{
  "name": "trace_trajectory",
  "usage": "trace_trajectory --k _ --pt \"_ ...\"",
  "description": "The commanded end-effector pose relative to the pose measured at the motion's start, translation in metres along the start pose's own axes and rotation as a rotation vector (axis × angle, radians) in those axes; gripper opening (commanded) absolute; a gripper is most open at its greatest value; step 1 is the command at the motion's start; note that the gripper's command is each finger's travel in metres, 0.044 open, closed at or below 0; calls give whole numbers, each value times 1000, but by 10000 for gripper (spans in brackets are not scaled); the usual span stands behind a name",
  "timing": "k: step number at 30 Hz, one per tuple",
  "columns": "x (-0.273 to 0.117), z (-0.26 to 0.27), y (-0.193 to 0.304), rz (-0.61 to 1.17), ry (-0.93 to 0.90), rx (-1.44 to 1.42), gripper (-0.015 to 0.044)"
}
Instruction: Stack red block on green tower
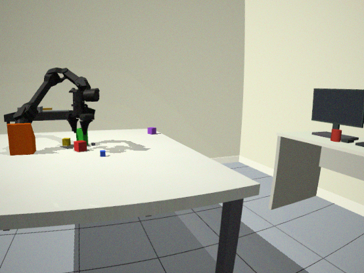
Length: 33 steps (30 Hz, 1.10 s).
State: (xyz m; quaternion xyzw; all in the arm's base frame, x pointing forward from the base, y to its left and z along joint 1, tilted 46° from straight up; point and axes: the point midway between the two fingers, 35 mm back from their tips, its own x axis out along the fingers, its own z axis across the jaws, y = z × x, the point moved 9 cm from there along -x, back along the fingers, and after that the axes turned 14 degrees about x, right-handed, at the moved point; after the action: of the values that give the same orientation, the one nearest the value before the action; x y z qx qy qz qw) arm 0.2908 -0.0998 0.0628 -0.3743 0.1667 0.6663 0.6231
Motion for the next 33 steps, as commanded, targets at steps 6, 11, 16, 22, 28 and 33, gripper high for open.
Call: trace_trajectory --k 6,11,16,22,28,33 --pt "23 2 0 3 -15 8 440" --pt "29 1 -1 3 -14 9 440" --pt "37 1 -1 3 -14 9 440" --pt "47 1 -1 3 -14 9 440" --pt "57 2 -1 3 -14 9 440" --pt "65 2 -1 3 -15 9 440"
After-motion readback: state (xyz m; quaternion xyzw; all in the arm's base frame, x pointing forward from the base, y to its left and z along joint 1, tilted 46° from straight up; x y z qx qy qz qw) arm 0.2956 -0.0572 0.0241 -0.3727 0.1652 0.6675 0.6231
